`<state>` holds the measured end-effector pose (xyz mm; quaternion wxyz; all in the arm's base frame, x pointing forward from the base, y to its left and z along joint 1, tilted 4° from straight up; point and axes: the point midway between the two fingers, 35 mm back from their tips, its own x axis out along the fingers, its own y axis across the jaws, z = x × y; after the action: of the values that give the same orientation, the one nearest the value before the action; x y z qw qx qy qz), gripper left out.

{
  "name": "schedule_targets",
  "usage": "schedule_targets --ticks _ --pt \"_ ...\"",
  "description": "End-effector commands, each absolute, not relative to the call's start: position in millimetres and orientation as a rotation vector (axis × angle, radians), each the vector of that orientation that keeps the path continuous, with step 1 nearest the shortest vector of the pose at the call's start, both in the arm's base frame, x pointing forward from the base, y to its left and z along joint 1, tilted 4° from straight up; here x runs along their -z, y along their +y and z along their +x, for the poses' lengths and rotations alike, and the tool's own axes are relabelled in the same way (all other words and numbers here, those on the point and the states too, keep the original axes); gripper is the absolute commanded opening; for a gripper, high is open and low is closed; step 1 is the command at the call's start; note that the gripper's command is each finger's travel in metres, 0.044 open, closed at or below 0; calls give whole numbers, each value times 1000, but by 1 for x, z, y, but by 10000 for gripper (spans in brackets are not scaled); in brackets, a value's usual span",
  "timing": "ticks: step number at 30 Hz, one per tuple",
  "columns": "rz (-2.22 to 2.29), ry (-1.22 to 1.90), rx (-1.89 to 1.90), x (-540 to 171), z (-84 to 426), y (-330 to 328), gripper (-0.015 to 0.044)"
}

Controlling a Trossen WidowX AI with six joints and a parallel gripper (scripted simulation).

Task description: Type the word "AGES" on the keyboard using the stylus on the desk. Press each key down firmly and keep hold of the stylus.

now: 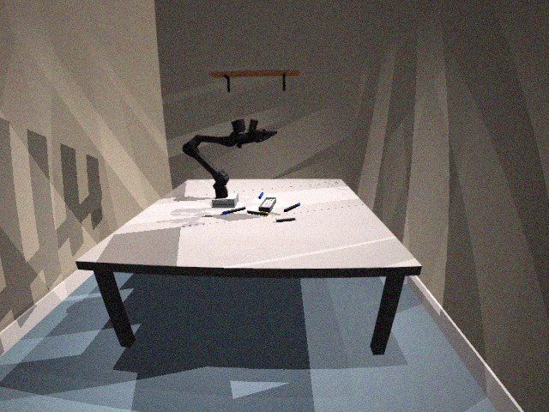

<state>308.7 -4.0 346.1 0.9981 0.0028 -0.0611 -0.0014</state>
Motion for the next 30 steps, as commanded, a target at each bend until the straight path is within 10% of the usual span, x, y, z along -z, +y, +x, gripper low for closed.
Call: schedule_targets --ticks 1,17,30 --pt "8 -111 1 -344 310 -4 414" --pt "129 978 -87 -110 344 55 0" --pt "68 1607 34 -16 282 67 0"
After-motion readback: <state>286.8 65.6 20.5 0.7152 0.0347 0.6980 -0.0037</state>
